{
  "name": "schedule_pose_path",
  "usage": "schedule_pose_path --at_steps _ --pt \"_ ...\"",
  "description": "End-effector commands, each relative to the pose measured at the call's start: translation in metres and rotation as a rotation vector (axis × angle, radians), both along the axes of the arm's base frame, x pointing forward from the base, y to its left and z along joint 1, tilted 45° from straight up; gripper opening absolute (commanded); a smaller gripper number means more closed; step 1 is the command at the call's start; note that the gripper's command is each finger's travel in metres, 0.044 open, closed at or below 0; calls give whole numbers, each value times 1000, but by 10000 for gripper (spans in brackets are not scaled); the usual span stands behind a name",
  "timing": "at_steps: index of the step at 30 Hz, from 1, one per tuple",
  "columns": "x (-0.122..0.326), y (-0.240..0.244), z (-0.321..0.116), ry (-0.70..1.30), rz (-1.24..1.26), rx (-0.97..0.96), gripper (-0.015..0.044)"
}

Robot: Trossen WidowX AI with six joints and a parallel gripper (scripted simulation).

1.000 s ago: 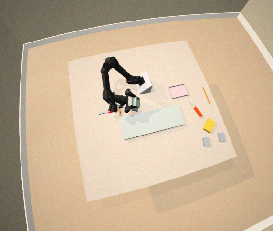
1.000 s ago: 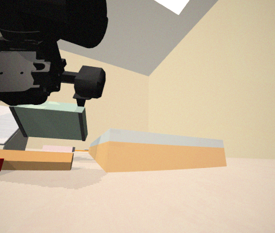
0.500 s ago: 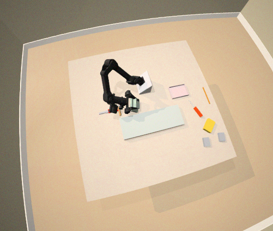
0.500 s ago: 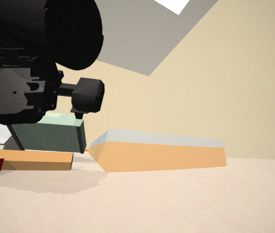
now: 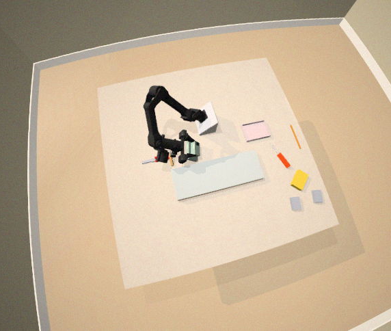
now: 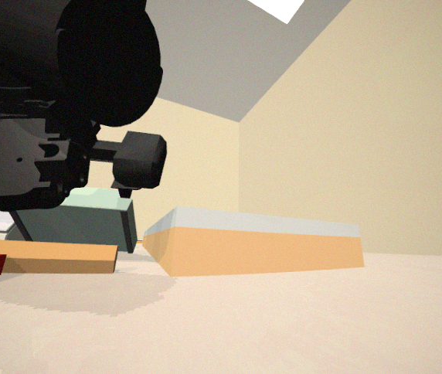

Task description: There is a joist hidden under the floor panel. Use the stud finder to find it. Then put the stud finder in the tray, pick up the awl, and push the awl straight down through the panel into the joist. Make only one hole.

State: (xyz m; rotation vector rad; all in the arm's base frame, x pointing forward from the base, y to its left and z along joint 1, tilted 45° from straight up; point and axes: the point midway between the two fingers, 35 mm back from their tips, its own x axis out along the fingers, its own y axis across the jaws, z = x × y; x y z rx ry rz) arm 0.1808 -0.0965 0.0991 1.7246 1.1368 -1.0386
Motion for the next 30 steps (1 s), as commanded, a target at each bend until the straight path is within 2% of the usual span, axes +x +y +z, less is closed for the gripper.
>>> schedule_pose_path --at_steps 1,4,30 --pt "0 0 0 -3 5 2 315" --pt "0 0 0 -3 5 2 378" --pt "-1 -5 -2 0 -3 1 378"
